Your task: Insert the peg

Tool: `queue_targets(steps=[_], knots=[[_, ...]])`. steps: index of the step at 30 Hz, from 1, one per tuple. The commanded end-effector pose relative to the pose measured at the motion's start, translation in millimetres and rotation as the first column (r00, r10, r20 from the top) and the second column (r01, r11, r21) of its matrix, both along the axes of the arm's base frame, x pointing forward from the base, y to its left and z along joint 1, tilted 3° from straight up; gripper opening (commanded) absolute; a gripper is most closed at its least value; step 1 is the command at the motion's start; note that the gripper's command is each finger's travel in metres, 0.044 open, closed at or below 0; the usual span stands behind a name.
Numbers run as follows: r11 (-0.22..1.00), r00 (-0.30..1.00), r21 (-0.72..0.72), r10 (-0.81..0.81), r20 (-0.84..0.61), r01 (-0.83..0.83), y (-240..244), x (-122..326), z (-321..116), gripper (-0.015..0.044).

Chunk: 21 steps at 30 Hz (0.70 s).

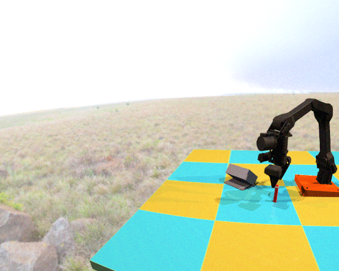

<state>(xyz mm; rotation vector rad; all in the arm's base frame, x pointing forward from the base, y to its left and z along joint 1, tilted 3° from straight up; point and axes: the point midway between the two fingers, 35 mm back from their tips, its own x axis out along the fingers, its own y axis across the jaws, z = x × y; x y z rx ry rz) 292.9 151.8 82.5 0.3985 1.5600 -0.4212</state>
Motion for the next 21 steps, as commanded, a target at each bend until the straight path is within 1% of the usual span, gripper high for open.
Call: queue_targets(steps=[1, 21], knots=[[1.0, 1.0, 0.004, -0.003, -0.004, 0.003, 1.0, -1.0, -6.7, 0.044], [1.0, 1.0, 0.004, -0.003, -0.004, 0.003, 2.2, -2.8, -39.1, 0.044]])
